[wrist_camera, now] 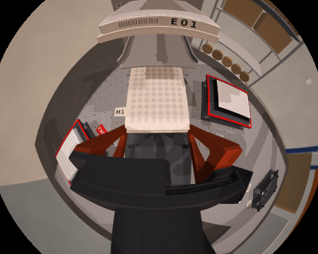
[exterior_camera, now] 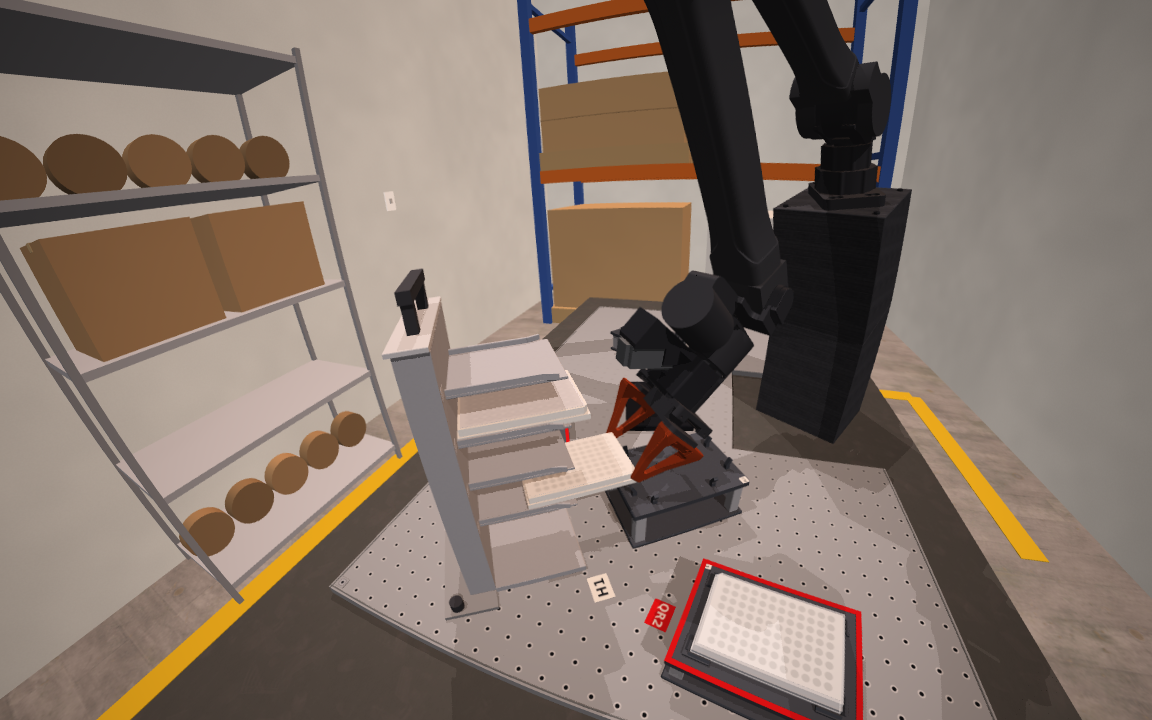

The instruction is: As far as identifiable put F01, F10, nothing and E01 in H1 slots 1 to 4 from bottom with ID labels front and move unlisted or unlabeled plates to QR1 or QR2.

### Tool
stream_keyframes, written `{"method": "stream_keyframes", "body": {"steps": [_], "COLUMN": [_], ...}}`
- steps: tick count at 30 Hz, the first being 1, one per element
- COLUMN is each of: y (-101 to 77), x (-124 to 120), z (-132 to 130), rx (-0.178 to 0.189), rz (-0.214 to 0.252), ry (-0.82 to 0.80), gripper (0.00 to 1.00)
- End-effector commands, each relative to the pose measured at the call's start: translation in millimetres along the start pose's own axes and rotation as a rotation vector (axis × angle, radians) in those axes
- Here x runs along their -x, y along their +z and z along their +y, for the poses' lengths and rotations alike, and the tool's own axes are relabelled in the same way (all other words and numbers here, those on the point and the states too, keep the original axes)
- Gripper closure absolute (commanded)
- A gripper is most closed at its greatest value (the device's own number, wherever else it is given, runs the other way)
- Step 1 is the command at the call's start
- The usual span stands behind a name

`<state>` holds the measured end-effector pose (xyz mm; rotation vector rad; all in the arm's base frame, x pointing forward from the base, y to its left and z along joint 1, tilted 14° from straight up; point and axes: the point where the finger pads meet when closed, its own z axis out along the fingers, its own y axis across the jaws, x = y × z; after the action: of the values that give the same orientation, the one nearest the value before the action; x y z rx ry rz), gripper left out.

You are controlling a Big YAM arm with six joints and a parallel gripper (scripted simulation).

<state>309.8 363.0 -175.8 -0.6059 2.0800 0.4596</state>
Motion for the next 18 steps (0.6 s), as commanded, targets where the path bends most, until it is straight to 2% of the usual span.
{"method": "stream_keyframes", "body": {"steps": [1, 13, 18], "y": [4.1, 10.2, 8.9], "x": [13.0, 13.2, 5.5], "z": [-4.0, -4.7, -6.9], "rx": [-0.008, -0.008, -0.011], "rz": [-0.018, -0.018, -0.007], "ry": [-0.004, -0.004, -0.006], "gripper": [0.14, 0.14, 0.14]}}
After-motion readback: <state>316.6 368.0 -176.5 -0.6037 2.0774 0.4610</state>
